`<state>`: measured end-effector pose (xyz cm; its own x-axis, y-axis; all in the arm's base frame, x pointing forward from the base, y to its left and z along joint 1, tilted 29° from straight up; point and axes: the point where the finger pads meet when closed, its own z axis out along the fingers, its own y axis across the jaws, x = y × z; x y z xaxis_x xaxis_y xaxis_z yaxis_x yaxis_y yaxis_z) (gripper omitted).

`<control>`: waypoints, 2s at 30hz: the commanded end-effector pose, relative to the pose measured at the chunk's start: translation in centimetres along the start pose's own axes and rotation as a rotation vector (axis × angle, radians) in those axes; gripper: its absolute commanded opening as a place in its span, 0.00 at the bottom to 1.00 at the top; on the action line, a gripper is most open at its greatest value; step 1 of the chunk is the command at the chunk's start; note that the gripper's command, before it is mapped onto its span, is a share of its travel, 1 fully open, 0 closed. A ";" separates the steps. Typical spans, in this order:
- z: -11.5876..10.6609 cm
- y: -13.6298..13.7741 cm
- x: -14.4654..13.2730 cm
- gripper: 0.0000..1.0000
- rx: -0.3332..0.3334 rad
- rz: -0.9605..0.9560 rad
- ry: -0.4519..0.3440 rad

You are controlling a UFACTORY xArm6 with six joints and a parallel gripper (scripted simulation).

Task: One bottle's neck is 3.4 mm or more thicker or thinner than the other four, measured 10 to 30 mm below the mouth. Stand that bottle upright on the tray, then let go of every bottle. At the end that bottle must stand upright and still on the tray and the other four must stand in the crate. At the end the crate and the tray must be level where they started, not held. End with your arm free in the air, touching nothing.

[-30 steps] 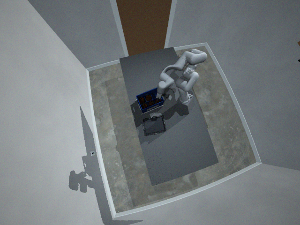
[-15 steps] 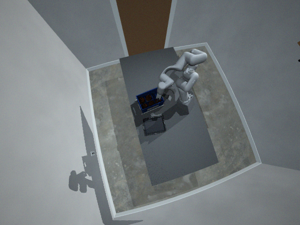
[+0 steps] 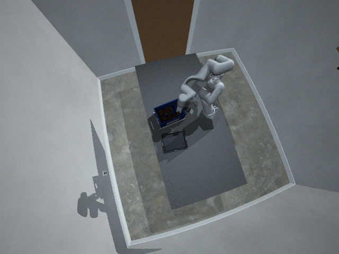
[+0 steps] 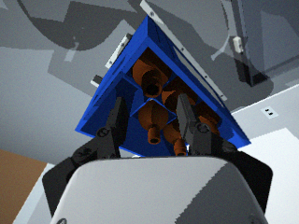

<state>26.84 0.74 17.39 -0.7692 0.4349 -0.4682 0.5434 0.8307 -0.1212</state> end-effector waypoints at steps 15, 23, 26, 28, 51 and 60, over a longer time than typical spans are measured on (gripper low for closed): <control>1.1 0.1 -0.1 0.65 -0.002 0.001 -0.002; 1.2 0.1 -0.1 0.65 -0.002 0.001 -0.002; 1.2 0.1 -0.1 0.65 -0.002 0.001 -0.002; 1.2 0.1 -0.1 0.65 -0.002 0.001 -0.002; 1.2 0.2 -0.2 0.65 -0.002 0.001 -0.002; 1.2 0.2 -0.2 0.65 -0.002 0.001 -0.002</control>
<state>27.41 0.35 16.31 -0.7692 0.4350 -0.4682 0.5434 0.8307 -0.1210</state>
